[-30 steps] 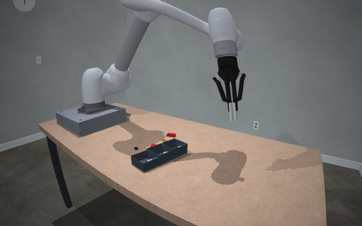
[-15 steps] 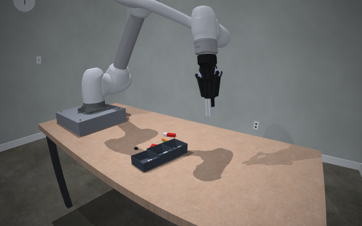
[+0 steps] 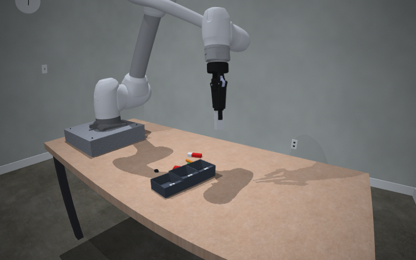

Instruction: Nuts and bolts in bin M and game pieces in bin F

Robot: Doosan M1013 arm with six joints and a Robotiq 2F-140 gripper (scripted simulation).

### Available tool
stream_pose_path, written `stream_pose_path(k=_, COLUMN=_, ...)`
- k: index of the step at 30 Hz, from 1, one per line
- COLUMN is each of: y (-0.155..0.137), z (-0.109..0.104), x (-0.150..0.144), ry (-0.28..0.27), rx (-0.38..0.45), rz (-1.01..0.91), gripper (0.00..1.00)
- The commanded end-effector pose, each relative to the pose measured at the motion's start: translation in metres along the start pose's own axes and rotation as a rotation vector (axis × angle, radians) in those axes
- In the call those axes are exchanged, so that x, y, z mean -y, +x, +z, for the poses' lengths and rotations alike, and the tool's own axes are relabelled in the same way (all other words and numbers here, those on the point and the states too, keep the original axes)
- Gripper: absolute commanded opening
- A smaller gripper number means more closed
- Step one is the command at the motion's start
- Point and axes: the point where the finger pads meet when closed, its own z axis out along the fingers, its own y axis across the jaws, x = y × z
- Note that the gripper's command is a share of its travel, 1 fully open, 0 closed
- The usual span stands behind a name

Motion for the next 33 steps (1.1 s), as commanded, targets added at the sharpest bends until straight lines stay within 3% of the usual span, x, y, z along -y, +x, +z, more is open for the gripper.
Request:
stream_pose_path(k=1, y=-0.013, z=-0.002, x=0.016, ry=0.012, rx=0.003, rz=0.087, gripper=0.05)
stream_pose_path(k=7, y=-0.027, z=-0.003, x=0.032, ry=0.028, rx=0.008, rz=0.182, gripper=0.05)
stream_pose_path(k=29, y=-0.115, z=-0.007, x=0.148, ry=0.131, rx=0.079, rz=0.845, gripper=0.05)
stream_pose_path(k=33, y=-0.118, z=-0.007, x=0.152, ry=0.131, rx=0.079, rz=0.845, gripper=0.05)
